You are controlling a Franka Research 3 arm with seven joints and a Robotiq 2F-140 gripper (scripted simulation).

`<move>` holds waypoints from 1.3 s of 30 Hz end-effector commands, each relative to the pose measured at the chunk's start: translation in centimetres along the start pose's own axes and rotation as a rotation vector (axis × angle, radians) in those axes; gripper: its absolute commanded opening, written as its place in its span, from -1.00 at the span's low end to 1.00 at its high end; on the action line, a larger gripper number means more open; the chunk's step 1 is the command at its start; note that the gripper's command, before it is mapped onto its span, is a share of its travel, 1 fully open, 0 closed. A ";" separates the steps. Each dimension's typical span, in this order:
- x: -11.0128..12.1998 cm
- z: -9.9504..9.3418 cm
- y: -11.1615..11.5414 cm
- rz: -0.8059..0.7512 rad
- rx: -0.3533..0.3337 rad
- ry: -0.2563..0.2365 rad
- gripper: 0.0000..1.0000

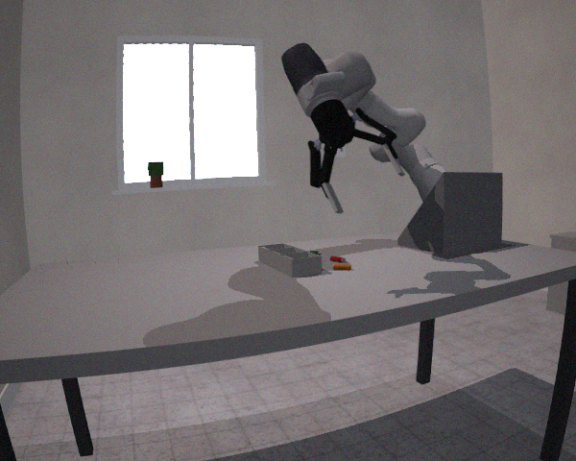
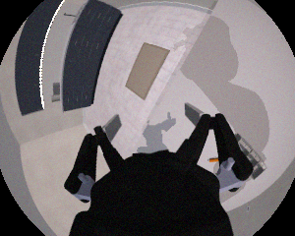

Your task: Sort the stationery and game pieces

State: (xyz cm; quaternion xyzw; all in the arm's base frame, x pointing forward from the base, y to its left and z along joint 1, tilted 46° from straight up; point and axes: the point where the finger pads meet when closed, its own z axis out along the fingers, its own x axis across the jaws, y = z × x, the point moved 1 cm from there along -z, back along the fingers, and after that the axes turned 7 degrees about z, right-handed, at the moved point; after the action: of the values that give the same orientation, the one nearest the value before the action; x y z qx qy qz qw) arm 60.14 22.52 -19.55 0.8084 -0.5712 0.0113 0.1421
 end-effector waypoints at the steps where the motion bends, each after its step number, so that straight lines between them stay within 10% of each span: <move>1: 0.0 0.0 0.0 0.000 0.000 0.000 1.00; 17: 0.0 0.0 0.0 0.000 0.000 0.000 1.00; 18: 0.4 -0.4 0.6 0.038 0.004 0.032 -0.89; 39: 7.6 -6.6 7.5 0.234 -0.055 0.154 -0.89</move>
State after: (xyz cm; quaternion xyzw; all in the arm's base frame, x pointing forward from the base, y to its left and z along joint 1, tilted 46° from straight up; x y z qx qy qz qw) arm 57.10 15.50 -11.22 0.7501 -0.6255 0.0620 0.2057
